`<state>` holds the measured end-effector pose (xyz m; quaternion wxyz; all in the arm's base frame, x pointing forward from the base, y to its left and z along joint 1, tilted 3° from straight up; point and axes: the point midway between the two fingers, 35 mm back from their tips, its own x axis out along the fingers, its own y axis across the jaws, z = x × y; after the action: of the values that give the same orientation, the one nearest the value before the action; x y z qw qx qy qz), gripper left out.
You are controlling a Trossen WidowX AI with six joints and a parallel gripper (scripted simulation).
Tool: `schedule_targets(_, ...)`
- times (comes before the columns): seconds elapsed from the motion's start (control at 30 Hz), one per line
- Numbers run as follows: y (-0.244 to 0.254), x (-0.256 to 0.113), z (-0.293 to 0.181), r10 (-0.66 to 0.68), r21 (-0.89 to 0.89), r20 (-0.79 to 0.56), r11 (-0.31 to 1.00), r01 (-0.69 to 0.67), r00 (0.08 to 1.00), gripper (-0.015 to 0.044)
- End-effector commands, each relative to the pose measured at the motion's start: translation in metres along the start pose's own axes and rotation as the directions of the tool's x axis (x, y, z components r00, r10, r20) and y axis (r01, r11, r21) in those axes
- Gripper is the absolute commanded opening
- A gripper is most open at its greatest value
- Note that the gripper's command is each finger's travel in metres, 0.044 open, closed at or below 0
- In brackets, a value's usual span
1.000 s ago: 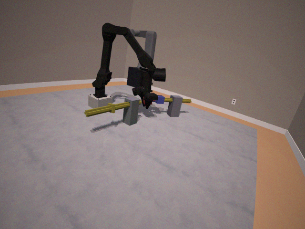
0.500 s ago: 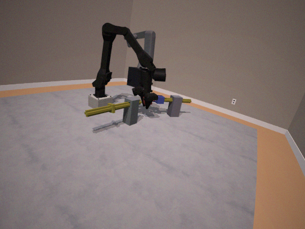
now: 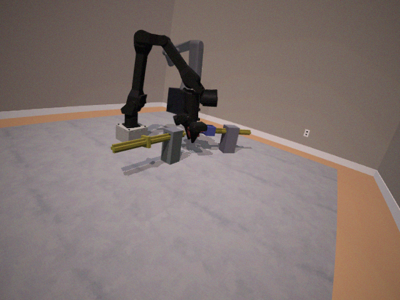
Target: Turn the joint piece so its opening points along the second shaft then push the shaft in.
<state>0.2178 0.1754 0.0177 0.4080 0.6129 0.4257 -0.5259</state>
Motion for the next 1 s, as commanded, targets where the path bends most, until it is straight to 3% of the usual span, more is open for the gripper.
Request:
schedule_targets(0.0, -0.0001, 0.0004, 0.0002, 0.0, 0.006, 0.001, 1.0, 0.0, 1.0, 0.0182)
schedule_targets(0.9, -0.0001, 0.0004, 0.0002, 0.0, 0.006, 0.001, 1.0, 0.0, 1.0, 0.0182)
schedule_targets(0.97, 0.0, 0.0, 0.0, 0.0, 0.0, 0.0, 1.0, 0.0, 1.0, 0.0147)
